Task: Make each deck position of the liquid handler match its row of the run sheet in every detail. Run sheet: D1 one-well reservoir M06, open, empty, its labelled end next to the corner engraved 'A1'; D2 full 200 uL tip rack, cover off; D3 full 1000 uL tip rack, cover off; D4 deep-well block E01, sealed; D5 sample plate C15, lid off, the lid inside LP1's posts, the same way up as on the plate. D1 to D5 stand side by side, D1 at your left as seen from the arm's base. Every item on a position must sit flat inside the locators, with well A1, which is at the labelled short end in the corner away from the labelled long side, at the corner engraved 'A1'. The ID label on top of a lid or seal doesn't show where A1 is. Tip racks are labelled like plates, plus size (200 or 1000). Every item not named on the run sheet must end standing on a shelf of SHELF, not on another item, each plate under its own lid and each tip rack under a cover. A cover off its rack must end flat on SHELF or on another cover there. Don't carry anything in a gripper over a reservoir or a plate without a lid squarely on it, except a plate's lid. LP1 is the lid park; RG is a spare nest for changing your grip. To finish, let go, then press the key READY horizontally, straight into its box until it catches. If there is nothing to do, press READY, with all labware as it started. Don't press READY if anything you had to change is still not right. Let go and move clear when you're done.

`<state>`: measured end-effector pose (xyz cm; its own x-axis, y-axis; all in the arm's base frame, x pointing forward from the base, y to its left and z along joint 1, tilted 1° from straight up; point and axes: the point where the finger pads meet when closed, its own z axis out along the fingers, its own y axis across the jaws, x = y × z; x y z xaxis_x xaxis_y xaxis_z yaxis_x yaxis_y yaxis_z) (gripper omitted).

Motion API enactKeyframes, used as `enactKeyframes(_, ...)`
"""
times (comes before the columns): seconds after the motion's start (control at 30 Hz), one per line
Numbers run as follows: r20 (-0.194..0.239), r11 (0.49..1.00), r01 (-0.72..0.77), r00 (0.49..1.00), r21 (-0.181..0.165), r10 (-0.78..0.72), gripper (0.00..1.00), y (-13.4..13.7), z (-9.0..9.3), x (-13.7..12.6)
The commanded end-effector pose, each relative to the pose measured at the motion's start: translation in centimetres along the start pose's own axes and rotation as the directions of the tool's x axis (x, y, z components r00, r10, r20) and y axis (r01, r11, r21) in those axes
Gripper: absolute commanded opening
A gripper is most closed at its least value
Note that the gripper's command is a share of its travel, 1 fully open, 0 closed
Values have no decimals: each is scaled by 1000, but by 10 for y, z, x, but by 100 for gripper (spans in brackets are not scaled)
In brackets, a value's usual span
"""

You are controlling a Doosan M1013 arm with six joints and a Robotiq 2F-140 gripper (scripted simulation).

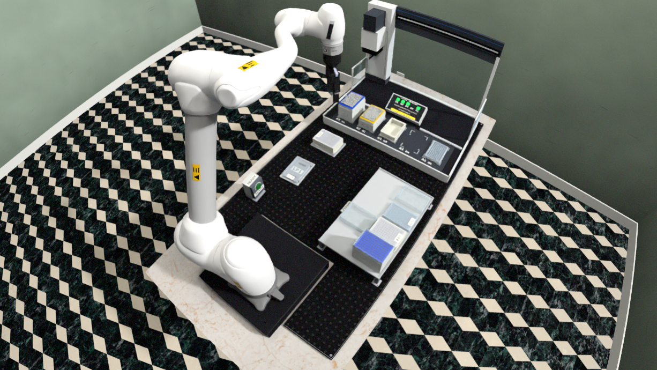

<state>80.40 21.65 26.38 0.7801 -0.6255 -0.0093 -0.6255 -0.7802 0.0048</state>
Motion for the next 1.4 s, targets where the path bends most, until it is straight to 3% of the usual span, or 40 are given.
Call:
enactKeyframes(0.0,-1,999,-37,999,1,37,66,0,-1,0)
enactKeyframes(0.6,-1,942,-336,942,1,336,66,-10,-1,13)
enactKeyframes(1.03,-1,824,-567,824,2,567,66,-10,-1,13)
enactKeyframes(1.1,-1,824,-567,824,2,567,66,-10,-1,13)
enactKeyframes(1.37,0,723,-691,723,2,691,66,-10,-1,13)
